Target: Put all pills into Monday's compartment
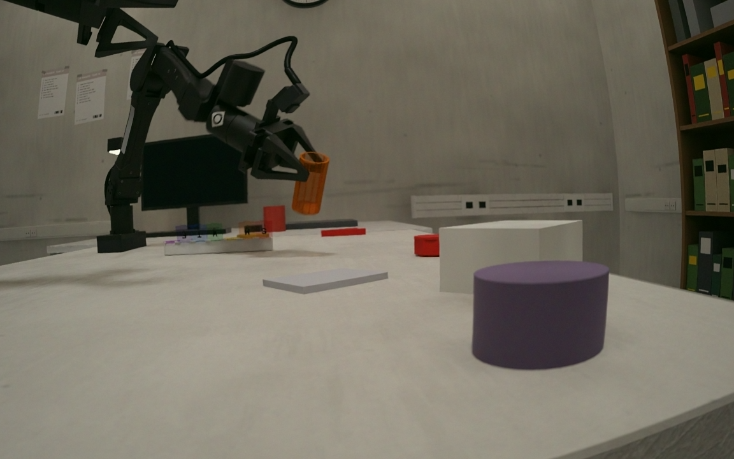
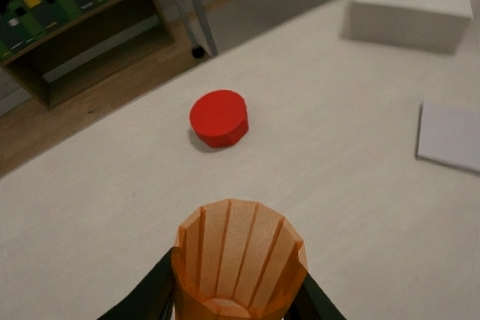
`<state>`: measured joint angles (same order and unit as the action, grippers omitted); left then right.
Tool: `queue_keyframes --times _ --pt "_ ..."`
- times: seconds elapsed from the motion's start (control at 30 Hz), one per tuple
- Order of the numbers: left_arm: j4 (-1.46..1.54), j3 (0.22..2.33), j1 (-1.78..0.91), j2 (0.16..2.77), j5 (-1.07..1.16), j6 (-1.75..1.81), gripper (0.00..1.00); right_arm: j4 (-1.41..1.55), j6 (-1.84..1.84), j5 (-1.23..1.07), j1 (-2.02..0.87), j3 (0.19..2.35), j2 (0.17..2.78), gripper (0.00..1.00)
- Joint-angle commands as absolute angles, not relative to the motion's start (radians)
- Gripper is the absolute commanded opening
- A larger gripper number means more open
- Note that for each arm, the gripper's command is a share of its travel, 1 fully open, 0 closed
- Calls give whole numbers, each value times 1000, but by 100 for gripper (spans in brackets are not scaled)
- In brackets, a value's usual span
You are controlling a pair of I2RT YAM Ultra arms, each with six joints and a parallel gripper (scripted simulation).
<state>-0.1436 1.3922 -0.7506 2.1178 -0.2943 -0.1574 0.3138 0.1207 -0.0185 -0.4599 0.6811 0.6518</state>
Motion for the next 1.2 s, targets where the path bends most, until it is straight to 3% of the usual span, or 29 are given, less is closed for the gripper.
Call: queue_keyframes --times 0.0,0.57,0.9,1.17 --pt "-345 1343 -770 2101 -383 -48 36 309 120 -26 -450 671 628 100" --pt "-777 1269 -849 2237 -656 159 36 309 120 -26 -450 671 628 100" --pt "-704 1314 -852 2267 -663 150 36 309 120 -26 -450 671 628 100" --pt "-535 1580 -863 2380 -681 153 36 309 120 -26 -450 671 628 100"
